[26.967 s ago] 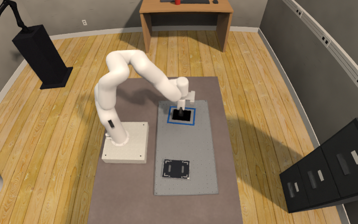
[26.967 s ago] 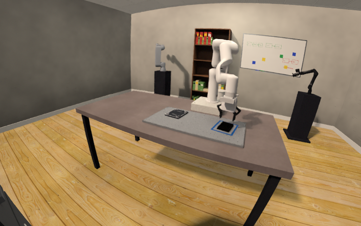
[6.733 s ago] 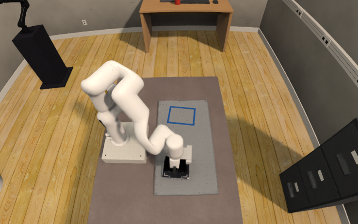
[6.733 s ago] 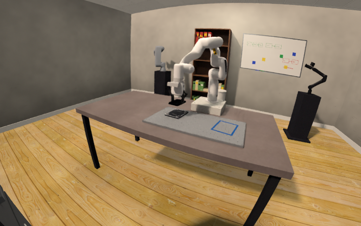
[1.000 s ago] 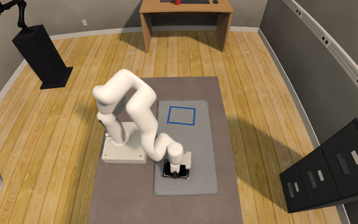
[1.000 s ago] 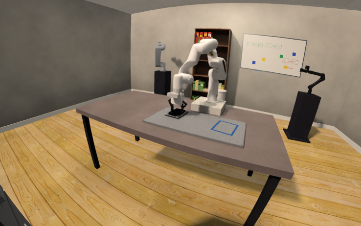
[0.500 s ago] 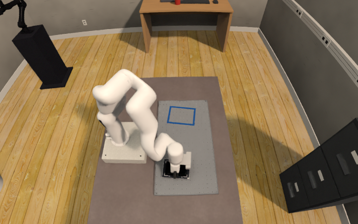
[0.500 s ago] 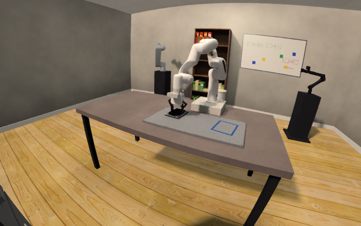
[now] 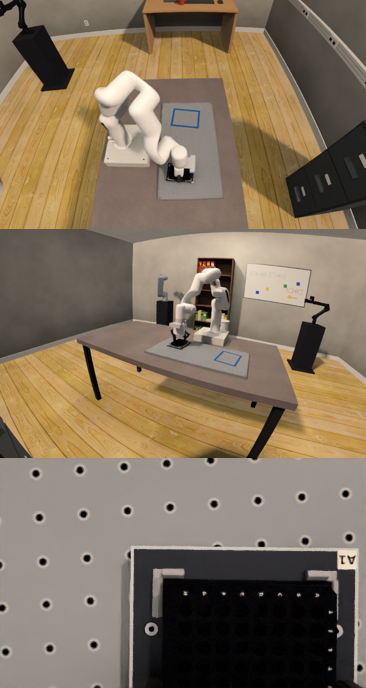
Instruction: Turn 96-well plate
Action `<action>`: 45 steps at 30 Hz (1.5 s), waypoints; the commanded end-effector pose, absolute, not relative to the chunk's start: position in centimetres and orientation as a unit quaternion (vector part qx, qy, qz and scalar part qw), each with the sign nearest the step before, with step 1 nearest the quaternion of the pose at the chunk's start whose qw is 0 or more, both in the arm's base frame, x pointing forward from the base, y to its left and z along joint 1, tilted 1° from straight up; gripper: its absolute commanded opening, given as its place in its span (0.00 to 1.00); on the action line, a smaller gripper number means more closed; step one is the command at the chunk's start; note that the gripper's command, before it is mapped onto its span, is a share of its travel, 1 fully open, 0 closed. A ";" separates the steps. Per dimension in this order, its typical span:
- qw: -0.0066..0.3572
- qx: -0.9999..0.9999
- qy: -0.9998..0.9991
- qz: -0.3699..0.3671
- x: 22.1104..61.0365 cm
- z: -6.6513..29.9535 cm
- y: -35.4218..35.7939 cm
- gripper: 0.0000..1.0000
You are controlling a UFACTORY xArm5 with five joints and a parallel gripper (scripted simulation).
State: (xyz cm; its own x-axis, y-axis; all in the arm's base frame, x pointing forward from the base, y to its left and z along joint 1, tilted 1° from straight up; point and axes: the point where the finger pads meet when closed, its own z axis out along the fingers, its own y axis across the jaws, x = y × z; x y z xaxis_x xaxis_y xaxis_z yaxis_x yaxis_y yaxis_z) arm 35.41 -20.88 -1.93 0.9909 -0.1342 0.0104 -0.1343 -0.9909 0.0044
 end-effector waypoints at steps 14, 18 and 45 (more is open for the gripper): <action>0.001 0.998 -0.067 0.008 35.5 1.6 -20.9 1.00; 0.001 0.998 -0.067 0.008 35.5 2.7 -20.9 1.00; 0.001 0.998 -0.067 0.008 35.4 7.2 -20.9 1.00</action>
